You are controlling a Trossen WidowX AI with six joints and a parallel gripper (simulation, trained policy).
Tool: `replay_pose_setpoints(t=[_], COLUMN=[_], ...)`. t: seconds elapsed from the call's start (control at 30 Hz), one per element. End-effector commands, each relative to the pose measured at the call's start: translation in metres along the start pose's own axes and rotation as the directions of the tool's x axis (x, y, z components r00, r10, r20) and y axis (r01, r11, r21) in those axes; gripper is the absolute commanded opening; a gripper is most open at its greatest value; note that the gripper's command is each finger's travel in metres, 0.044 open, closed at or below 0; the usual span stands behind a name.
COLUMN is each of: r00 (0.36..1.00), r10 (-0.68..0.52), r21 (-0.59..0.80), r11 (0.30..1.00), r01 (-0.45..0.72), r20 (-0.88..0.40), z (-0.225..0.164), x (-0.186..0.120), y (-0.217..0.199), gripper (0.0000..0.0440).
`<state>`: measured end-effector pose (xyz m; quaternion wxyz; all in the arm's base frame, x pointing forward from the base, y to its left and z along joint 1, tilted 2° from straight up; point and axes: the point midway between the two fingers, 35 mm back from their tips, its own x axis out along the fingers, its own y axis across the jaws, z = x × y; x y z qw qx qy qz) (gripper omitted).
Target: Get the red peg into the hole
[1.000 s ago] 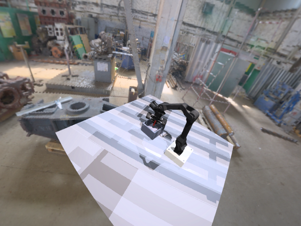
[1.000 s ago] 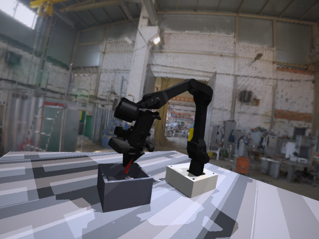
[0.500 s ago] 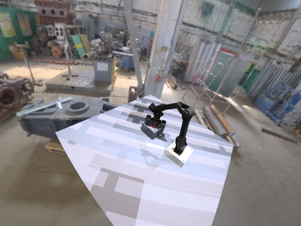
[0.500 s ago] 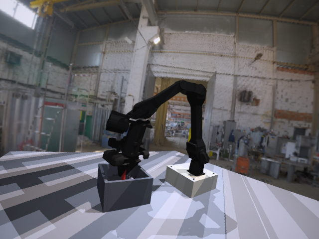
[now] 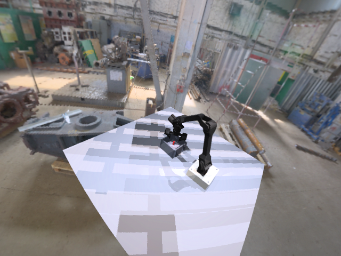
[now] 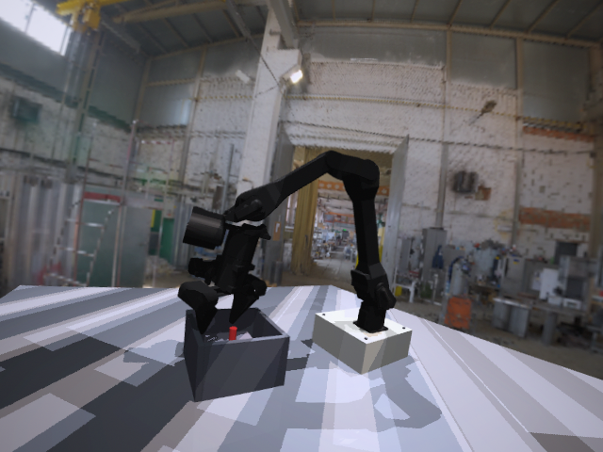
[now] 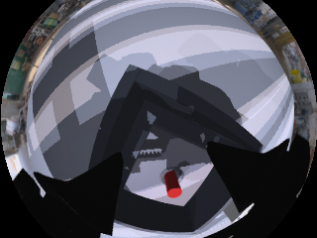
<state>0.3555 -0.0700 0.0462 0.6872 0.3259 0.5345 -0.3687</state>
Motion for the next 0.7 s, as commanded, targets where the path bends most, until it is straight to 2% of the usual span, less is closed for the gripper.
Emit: replay_pose_setpoints(t=[0.0, 0.33, 0.67], r00=[0.997, 0.986, 0.986], r10=[0.04, 0.072, 0.073], r21=[0.01, 0.037, 0.038], r11=[0.999, 0.996, 0.996], r01=[-0.04, -0.079, -0.079], r20=[0.061, 0.15, 0.151], z=[0.026, 0.064, 0.065], x=[-0.001, -0.009, -0.009], y=[0.015, 0.021, 0.021], gripper=[0.044, 0.044, 0.044])
